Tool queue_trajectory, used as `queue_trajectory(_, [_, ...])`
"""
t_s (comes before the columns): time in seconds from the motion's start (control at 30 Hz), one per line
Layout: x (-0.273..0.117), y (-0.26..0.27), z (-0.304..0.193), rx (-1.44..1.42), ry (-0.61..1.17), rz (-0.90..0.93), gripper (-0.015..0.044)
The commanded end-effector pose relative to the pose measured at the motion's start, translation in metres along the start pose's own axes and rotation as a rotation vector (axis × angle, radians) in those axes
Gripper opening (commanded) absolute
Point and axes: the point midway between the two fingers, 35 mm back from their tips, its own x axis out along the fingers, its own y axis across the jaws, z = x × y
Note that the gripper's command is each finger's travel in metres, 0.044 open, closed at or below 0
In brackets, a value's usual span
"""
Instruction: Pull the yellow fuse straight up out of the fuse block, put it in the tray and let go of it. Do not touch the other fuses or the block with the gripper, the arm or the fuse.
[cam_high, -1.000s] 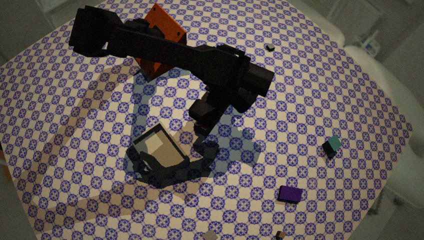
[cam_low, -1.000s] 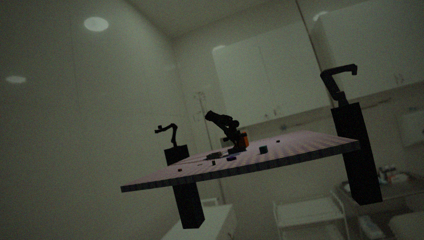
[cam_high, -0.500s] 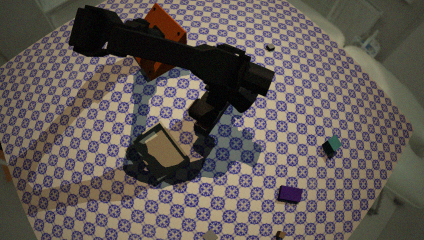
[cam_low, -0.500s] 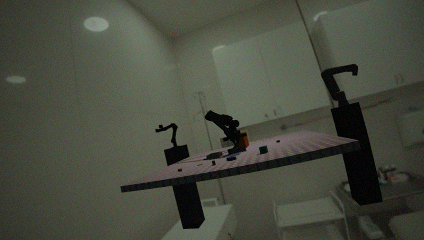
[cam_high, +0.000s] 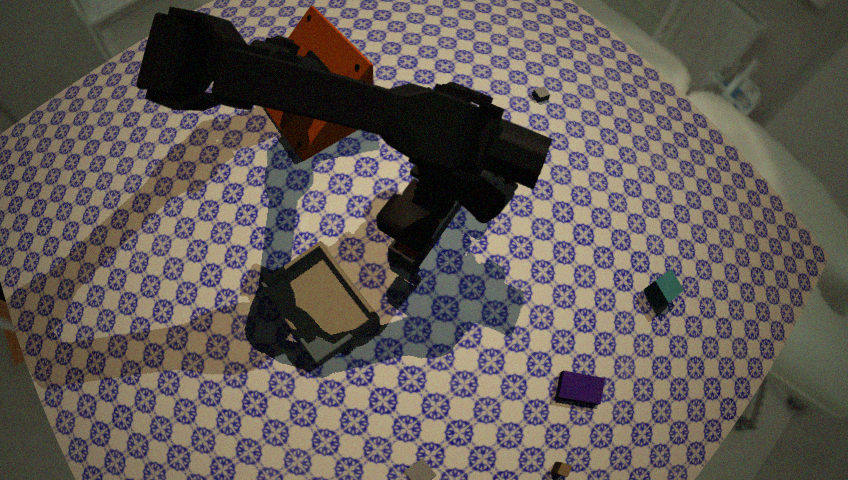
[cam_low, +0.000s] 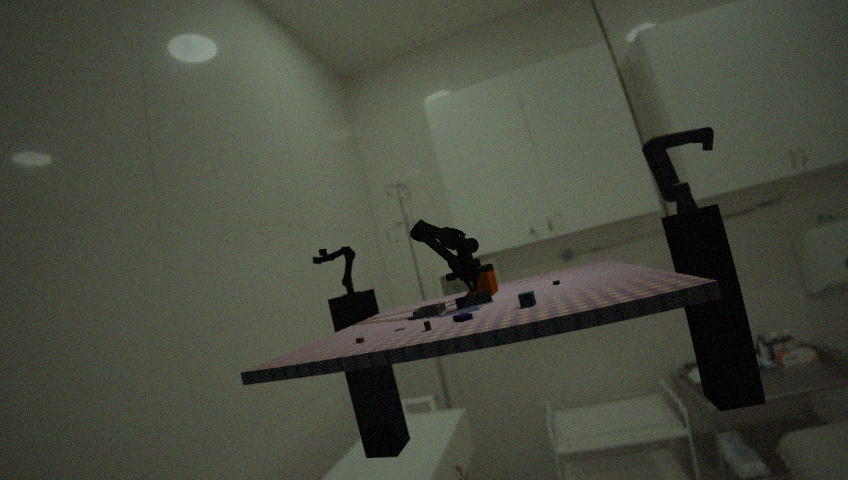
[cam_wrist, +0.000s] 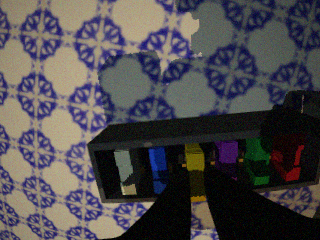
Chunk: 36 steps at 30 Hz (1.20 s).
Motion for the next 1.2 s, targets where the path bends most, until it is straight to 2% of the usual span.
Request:
queue_trajectory(0.0, [-0.004, 0.000, 0.001, 0.003, -0.004, 0.001, 0.0000])
queue_trajectory(1.17, [-0.021, 0.001, 0.001, 0.000, -0.004, 0.000, 0.0000])
